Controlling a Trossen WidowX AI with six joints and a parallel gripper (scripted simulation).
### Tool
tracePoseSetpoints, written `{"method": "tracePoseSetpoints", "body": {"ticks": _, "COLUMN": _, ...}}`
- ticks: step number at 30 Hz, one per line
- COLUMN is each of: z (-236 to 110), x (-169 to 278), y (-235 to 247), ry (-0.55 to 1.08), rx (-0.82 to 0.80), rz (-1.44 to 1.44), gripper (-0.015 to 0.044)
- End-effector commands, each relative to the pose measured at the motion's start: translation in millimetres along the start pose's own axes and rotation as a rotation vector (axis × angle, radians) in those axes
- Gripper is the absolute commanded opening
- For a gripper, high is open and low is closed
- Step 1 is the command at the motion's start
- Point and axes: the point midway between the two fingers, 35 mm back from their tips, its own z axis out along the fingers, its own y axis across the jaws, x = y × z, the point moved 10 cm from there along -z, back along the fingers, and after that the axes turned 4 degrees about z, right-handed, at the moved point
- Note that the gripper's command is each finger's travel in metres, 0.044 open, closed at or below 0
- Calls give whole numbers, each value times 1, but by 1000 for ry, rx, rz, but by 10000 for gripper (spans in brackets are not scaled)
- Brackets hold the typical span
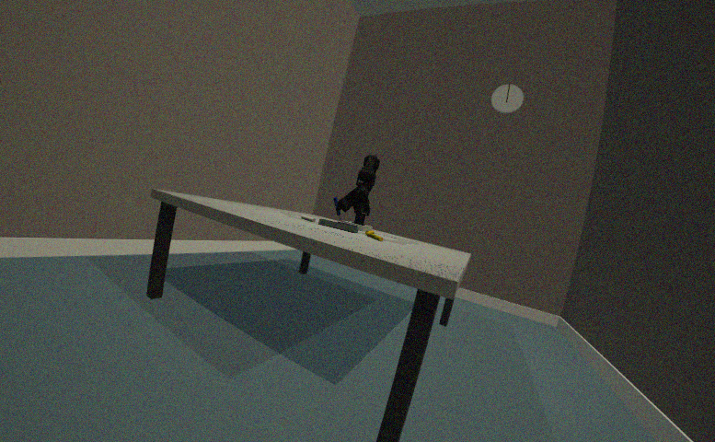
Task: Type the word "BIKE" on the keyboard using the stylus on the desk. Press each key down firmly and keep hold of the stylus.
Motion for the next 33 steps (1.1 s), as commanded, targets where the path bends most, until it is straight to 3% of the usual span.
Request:
{"method": "tracePoseSetpoints", "body": {"ticks": 1, "z": -16, "x": -8, "y": -5, "ry": 111, "rx": 77, "rz": 111, "gripper": 0}}
{"method": "tracePoseSetpoints", "body": {"ticks": 12, "z": -46, "x": -28, "y": -9, "ry": 278, "rx": 268, "rz": 319, "gripper": 0}}
{"method": "tracePoseSetpoints", "body": {"ticks": 33, "z": -22, "x": -51, "y": -19, "ry": 277, "rx": 267, "rz": 319, "gripper": 0}}
